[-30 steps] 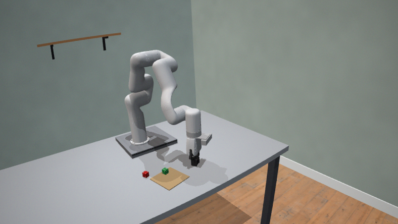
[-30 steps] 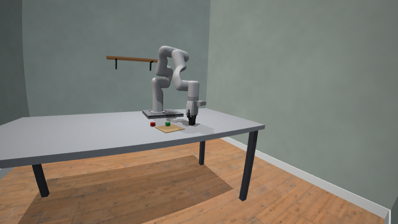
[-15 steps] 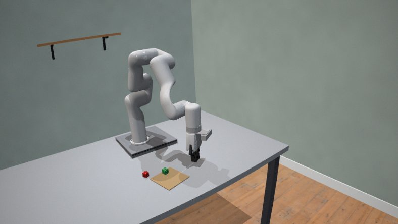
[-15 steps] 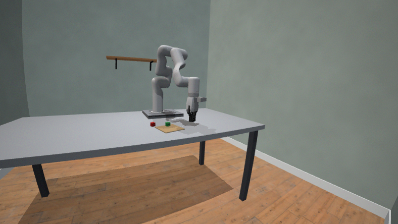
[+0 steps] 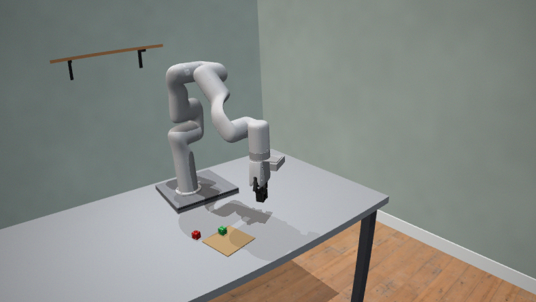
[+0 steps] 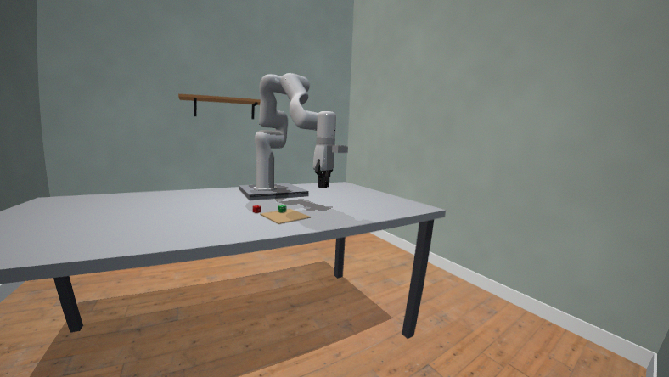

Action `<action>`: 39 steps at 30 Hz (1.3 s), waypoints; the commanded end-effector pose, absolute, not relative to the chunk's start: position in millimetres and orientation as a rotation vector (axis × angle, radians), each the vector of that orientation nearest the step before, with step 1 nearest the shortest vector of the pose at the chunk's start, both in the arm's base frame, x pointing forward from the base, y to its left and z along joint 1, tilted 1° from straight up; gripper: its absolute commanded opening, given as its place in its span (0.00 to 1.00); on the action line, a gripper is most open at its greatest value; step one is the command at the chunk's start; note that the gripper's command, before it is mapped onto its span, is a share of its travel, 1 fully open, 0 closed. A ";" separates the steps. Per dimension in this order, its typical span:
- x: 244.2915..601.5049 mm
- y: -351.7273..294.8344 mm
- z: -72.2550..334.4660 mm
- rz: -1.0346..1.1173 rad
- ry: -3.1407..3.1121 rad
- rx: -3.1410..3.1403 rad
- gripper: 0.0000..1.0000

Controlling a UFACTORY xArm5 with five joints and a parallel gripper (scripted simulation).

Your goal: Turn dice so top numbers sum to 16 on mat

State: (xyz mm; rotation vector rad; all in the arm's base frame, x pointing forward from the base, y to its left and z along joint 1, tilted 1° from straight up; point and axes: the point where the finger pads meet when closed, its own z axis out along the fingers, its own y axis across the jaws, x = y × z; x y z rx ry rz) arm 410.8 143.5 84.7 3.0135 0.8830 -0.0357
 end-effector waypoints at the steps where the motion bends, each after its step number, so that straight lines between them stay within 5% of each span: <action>1: 411.4 143.7 87.6 -0.033 0.883 3.014 0.21; 7: 412.0 142.3 87.6 -0.033 0.875 3.016 0.21; 25: 439.0 -30.5 90.7 -0.037 -0.104 3.140 0.21; 39: 439.0 -32.0 90.6 -0.037 -0.113 3.140 0.21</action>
